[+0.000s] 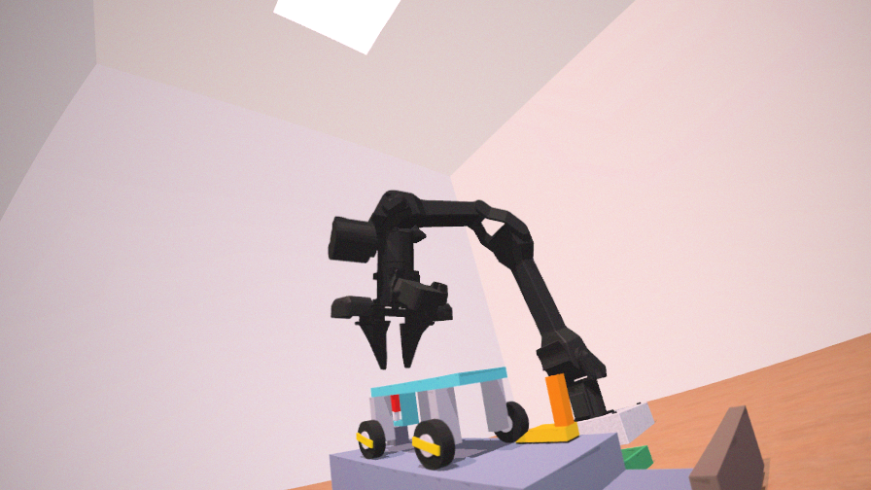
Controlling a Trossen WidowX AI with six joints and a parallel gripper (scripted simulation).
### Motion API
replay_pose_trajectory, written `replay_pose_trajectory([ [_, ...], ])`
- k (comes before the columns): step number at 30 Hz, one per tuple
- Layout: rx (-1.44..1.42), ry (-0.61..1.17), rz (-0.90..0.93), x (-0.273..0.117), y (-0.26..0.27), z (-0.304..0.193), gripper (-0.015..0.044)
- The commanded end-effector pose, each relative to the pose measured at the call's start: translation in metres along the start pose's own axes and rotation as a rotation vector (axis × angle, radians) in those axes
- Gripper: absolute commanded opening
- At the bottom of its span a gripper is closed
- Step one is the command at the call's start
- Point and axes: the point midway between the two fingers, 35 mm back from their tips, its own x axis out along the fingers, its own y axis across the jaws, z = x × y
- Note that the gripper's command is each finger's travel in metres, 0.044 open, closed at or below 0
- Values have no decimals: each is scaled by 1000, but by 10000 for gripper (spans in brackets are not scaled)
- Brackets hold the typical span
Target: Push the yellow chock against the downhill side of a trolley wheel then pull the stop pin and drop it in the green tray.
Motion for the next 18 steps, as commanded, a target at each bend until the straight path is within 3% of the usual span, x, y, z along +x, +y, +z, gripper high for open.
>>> replay_pose_trajectory([
  [1, 6, 3, 4, 7, 1, 0, 190],
  [18, 6, 4, 4, 27, 1, -1, 190],
])
